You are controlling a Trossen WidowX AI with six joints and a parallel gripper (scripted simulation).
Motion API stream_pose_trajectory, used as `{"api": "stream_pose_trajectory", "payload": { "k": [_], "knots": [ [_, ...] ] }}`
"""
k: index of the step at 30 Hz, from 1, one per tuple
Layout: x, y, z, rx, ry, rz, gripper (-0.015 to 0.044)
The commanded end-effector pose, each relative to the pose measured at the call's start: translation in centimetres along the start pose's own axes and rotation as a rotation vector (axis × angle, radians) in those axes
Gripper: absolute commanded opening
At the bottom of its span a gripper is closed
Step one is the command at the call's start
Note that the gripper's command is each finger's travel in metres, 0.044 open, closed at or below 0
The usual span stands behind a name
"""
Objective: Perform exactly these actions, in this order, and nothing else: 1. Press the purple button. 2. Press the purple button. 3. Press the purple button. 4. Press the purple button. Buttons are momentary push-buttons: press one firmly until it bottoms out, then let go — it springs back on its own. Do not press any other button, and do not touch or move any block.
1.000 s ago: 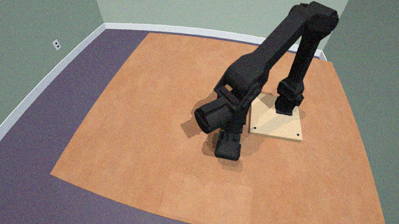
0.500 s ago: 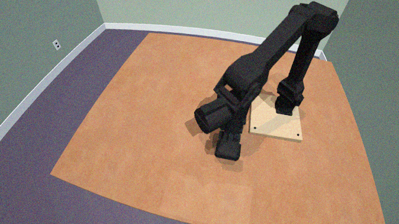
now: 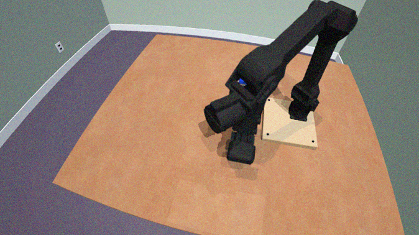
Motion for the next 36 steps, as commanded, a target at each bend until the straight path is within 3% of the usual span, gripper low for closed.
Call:
{"api": "stream_pose_trajectory", "payload": {
  "k": [1, 15, 36],
  "knots": [
    [0.0, -0.1, -0.7, -0.008, 0.001, 0.001, 0.0020],
    [-0.1, -0.1, -2.9, -0.008, 0.001, 0.001, 0.0020],
    [-0.1, -0.1, -2.9, -0.008, 0.001, 0.001, 0.0020]
  ]
}}
Point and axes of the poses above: the point midway between the two fingers, 35 mm back from their tips, its own z axis back along the fingers, its own y axis across the jaws, x = y × z, the point moved 8 cm from there along z, back along the fingers, and after that the axes turned 3 degrees about -z, right-handed, at the moved point
